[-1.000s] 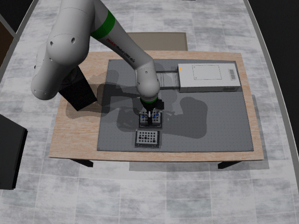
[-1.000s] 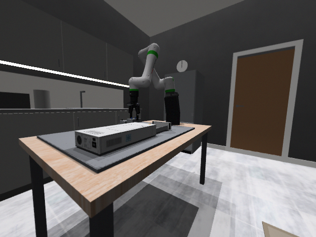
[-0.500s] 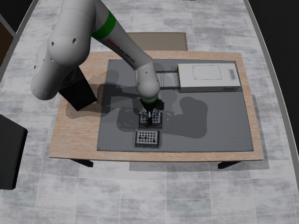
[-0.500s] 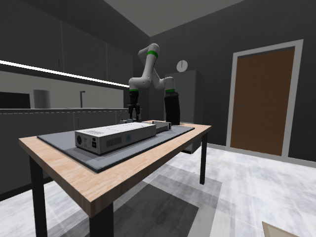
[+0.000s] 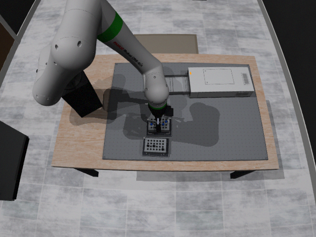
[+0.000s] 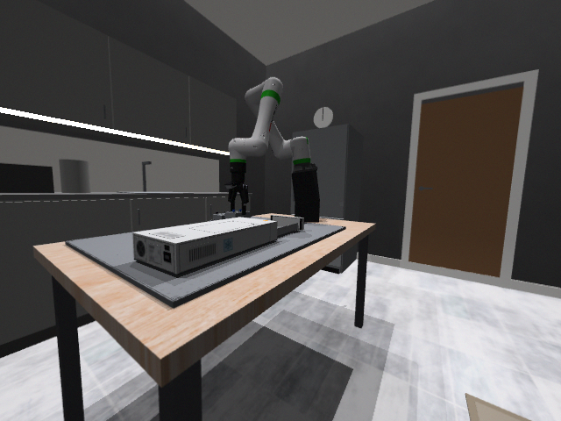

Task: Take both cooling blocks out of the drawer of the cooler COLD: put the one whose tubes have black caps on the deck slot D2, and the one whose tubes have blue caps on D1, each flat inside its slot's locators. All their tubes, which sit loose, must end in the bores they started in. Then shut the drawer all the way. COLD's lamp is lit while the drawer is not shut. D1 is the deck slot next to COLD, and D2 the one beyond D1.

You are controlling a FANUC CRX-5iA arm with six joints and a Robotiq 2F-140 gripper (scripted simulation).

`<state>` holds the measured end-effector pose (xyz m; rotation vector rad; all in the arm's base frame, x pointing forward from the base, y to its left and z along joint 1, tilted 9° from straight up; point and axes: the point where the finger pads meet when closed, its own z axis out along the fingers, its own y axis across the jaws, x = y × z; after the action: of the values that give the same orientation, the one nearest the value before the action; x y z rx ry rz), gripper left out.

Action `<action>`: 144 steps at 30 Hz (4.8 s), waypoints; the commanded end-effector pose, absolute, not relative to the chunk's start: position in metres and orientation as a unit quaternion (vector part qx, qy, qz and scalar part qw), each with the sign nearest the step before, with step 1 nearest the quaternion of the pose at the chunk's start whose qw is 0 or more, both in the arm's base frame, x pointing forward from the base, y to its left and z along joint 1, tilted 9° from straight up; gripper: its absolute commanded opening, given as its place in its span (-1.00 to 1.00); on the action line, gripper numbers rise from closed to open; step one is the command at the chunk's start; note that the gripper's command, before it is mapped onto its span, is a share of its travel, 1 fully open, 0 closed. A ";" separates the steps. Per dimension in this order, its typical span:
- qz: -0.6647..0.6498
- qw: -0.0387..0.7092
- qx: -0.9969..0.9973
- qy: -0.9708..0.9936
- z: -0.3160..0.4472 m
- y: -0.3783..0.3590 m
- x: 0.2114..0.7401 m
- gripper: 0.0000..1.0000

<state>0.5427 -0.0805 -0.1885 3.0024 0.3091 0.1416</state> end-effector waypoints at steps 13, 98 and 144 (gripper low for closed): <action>0.048 0.060 0.992 0.102 -0.186 -0.080 0.543 -0.80; 0.048 0.060 0.992 0.102 -0.191 -0.081 0.544 -0.80; 0.048 0.060 0.992 0.102 -0.198 -0.081 0.545 -0.80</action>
<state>0.5438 -0.0816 -0.1986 3.0024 0.3091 0.1416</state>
